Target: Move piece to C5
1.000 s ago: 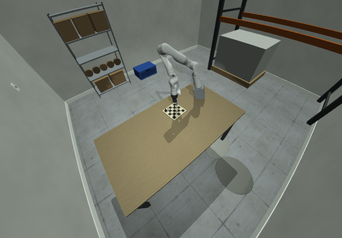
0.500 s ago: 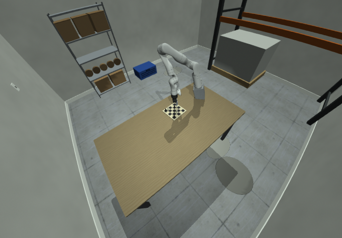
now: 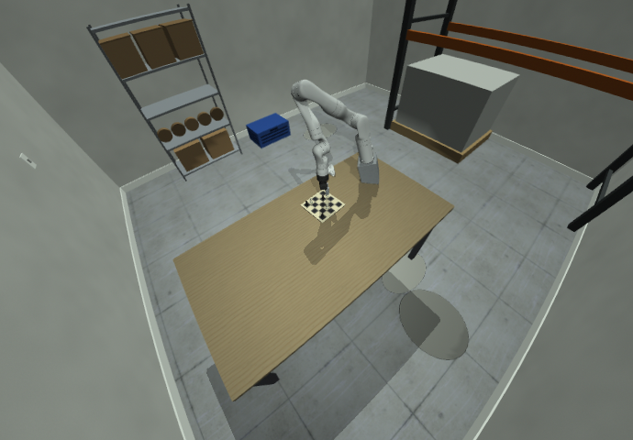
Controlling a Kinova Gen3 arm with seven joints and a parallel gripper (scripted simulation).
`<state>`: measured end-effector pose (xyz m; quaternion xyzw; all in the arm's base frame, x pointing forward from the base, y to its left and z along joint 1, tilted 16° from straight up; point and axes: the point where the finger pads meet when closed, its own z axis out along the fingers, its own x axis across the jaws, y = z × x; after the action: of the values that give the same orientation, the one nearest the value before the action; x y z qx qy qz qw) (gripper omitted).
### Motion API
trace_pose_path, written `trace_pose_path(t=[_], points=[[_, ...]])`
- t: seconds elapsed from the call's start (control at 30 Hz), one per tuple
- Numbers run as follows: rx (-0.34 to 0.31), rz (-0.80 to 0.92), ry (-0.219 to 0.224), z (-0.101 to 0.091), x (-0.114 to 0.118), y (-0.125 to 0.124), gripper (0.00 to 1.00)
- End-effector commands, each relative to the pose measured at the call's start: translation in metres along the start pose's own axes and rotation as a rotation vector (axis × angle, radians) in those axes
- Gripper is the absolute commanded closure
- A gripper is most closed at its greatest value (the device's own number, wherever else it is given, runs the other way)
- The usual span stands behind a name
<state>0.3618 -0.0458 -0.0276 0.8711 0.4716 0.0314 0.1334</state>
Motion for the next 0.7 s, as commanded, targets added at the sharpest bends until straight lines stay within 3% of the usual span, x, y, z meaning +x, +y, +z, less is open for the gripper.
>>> trace_pose_path(t=[0.0, 0.67], points=[[-0.004, 0.013, 0.0, 0.001, -0.0005, 0.003, 0.32], [-0.003, 0.013, -0.001, 0.0008, -0.004, 0.0043, 0.32]])
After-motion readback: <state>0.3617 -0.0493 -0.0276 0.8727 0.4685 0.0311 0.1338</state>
